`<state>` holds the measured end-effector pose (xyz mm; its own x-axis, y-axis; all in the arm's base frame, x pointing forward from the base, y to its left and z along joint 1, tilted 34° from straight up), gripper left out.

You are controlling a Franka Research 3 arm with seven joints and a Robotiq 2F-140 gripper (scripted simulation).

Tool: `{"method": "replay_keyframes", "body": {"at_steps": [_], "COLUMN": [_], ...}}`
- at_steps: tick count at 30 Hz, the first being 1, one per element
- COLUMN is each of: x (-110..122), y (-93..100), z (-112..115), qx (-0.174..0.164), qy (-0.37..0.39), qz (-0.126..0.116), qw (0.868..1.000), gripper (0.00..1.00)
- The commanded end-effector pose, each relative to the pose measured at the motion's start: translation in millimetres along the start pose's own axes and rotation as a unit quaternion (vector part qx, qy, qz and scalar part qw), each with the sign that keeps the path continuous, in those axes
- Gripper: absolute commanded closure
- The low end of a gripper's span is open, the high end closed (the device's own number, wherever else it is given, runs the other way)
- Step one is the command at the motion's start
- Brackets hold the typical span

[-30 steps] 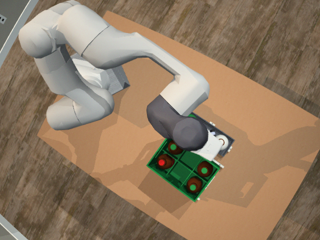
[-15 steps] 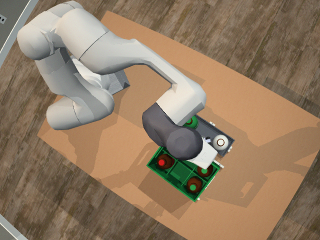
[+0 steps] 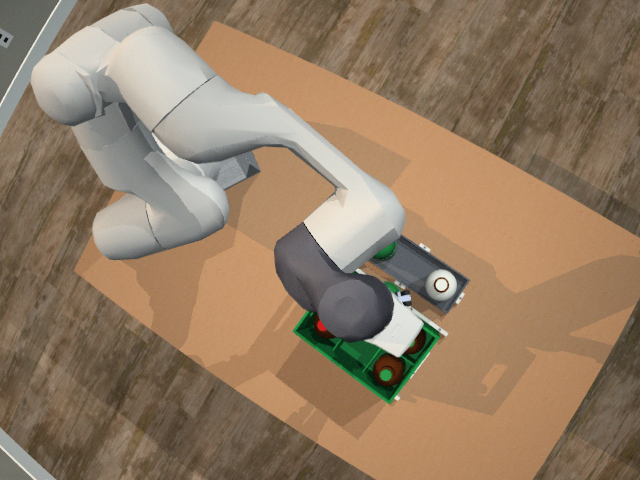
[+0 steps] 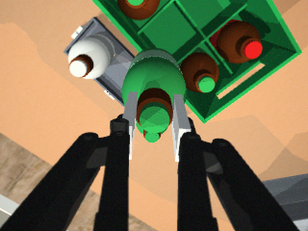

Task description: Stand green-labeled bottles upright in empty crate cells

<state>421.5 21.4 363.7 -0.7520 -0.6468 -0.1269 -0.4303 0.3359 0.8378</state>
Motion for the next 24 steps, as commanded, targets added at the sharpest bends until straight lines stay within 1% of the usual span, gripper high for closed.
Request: {"method": "replay_keyframes", "body": {"at_steps": [1, 24], "x": [3.0, 36.3], "y": [2.5, 2.8], "z": [-8.0, -42.7], "qx": [0.006, 0.006], "qy": [0.014, 0.014], "qz": [-0.002, -0.002], "qw": [1.000, 1.000], "gripper": [1.00, 1.00]}}
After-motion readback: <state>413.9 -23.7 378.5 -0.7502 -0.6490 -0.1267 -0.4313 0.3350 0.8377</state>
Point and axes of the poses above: the point where the finger pads meet when closed, its own y axis back along the fingers, its own x axis across the jaws, z = x × y, the point moved 1 cm from there along y, back along the fingers, and after that the axes turned 2 degrees about y, right-handed, at the moved point
